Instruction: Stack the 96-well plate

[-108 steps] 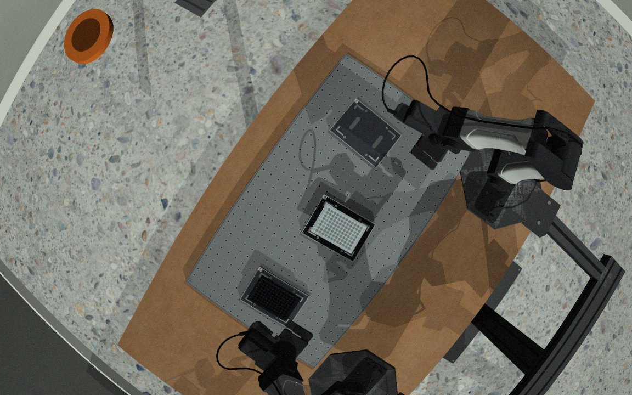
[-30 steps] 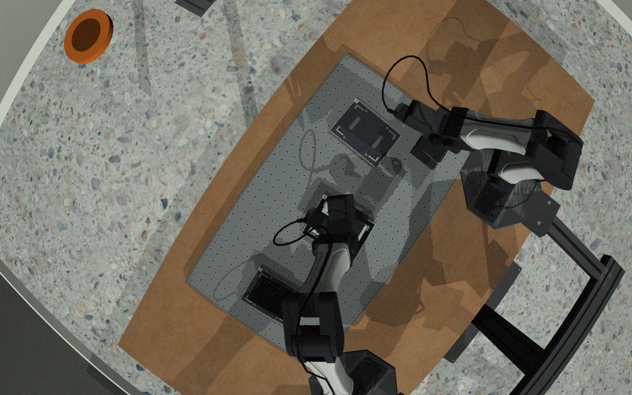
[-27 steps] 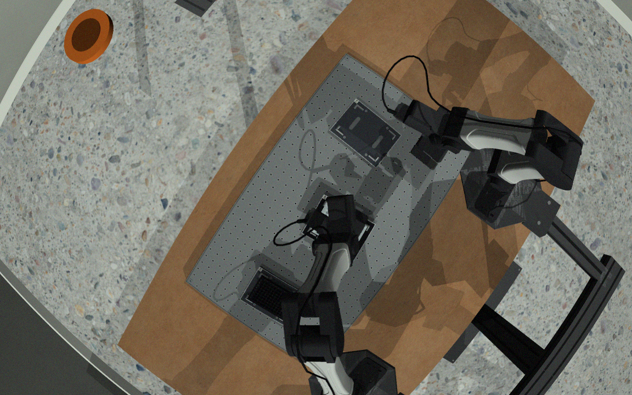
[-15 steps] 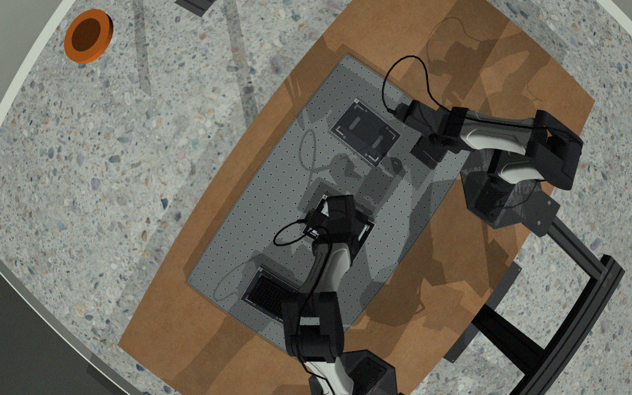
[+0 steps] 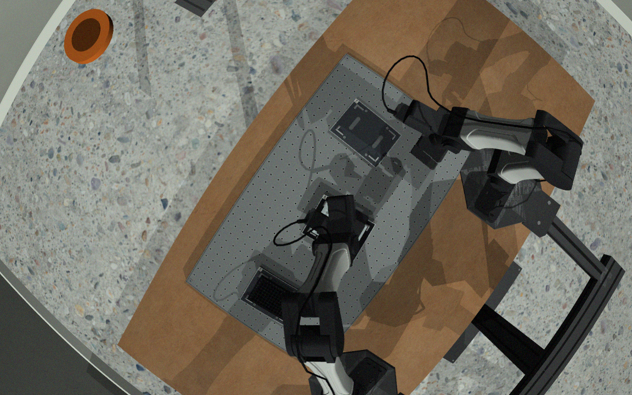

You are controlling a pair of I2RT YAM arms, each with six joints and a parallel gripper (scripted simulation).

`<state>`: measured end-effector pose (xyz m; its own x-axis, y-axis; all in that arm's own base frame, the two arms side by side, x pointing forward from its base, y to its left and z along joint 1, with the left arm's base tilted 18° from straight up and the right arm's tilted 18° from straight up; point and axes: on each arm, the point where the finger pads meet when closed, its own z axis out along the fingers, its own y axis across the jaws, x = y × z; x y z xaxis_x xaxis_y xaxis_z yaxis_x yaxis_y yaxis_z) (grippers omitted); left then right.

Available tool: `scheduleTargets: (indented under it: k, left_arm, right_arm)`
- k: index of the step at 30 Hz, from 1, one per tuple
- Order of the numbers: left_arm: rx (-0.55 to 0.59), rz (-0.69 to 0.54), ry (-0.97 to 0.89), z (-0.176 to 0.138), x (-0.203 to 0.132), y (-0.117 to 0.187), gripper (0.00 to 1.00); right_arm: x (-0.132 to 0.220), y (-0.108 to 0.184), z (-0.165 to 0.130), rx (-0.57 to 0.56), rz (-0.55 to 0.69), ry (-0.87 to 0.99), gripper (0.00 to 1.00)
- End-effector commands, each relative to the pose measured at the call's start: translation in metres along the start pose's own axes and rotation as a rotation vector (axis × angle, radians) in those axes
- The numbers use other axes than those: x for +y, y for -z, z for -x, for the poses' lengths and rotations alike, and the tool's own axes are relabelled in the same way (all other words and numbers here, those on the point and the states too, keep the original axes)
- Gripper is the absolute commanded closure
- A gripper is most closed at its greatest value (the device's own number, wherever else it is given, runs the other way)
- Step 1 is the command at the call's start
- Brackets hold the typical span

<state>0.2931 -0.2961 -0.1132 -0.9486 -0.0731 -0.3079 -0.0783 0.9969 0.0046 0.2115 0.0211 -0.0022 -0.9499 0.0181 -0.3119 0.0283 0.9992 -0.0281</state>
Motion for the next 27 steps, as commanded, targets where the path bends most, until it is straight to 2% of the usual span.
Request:
scheduleTargets:
  k: [1,18,27]
  left_arm:
    - [0.010,0.026,0.006,-0.003,0.006,-0.010,0.00]
    - [0.010,0.026,0.006,-0.003,0.006,-0.010,0.00]
    - [-0.001,0.004,-0.001,0.001,0.000,-0.020,0.00]
  right_arm:
    - [0.000,-0.001,-0.009,0.020,0.008,0.006,0.00]
    - [0.000,-0.001,-0.009,0.020,0.008,0.006,0.00]
    - [0.000,-0.001,-0.009,0.020,0.008,0.006,0.00]
